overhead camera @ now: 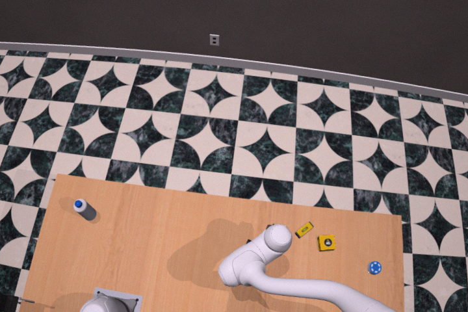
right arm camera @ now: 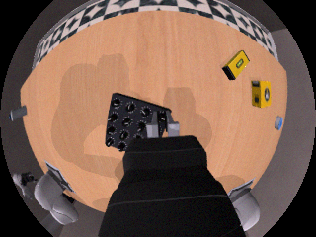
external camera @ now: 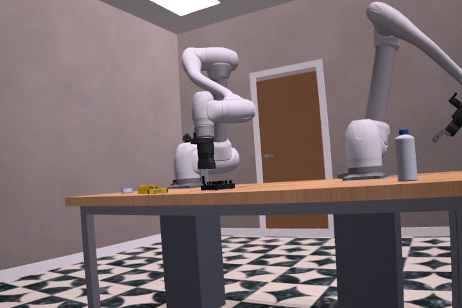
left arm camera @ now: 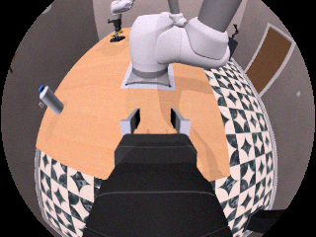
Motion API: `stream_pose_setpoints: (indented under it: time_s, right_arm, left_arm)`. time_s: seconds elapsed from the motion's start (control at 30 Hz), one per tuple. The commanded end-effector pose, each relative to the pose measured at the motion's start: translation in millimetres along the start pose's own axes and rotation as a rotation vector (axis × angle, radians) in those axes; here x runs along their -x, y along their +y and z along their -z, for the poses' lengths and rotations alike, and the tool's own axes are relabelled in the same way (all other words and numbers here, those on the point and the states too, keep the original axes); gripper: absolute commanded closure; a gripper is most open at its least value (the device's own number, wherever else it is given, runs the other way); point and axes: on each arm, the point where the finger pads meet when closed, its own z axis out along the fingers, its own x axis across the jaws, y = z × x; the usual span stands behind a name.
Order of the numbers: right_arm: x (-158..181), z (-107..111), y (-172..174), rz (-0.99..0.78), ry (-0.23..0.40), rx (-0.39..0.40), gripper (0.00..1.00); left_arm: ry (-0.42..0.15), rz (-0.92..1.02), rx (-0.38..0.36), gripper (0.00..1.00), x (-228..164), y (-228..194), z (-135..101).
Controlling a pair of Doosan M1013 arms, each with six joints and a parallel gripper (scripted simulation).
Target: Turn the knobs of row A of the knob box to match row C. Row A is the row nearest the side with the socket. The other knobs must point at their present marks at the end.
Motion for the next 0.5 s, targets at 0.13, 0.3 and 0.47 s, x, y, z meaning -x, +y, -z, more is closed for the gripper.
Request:
stream_pose_setpoints:
  time_s: [0.13, 0.3, 0.47]
  right_arm:
    - [0.4, 0.8, -0.4, -0.023, -0.001, -0.001, 0.70]
    - [0.4, 0.8, -0.4, -0.024, -0.001, -0.001, 0.70]
    - [0.4, 0.8, -0.4, -0.024, -0.001, -0.001, 0.54]
  left_arm:
    - [0.000, 0.000, 0.001, 0.00, -0.1, -0.1, 0.5]
    - [0.000, 0.000, 0.001, 0.00, -0.1, -0.1, 0.5]
    - [0.000, 0.000, 0.001, 0.00, -0.1, -0.1, 0.5]
